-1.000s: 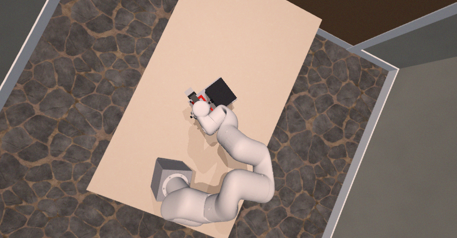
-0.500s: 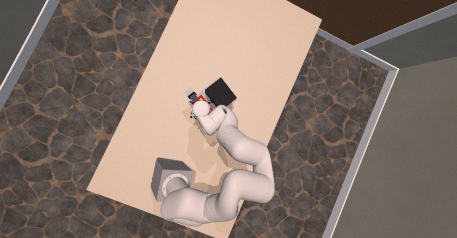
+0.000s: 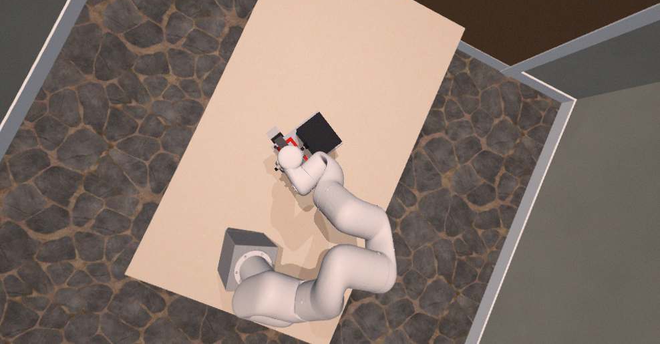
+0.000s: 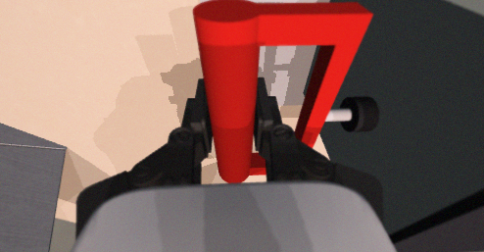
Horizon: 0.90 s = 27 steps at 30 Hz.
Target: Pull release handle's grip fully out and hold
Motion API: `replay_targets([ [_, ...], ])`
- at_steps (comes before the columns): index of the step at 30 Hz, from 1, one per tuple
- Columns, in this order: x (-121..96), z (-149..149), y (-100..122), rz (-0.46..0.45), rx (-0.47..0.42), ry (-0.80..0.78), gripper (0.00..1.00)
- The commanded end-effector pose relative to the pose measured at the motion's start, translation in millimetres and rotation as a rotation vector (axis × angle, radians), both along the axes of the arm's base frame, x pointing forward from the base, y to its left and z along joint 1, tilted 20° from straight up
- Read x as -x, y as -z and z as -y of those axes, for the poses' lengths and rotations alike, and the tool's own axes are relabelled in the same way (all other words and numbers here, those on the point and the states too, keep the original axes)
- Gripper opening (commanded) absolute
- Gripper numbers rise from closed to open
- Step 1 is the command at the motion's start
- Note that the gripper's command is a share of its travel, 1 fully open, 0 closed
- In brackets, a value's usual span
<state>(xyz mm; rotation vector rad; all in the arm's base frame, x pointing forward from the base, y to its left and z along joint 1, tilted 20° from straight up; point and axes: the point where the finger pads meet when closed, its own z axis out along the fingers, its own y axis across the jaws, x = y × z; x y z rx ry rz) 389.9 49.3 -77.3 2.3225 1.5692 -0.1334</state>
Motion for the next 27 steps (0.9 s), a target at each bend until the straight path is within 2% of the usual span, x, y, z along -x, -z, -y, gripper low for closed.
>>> replay_targets([
  [1,-1.1,-1.1,-0.9,0.003,-0.001,-0.002,0.0],
  [15,1.4,-2.0,-0.3,0.003,-0.001,-0.002,0.0],
  [27,19.3,-8.6,4.1,0.003,-0.001,-0.002,0.0],
])
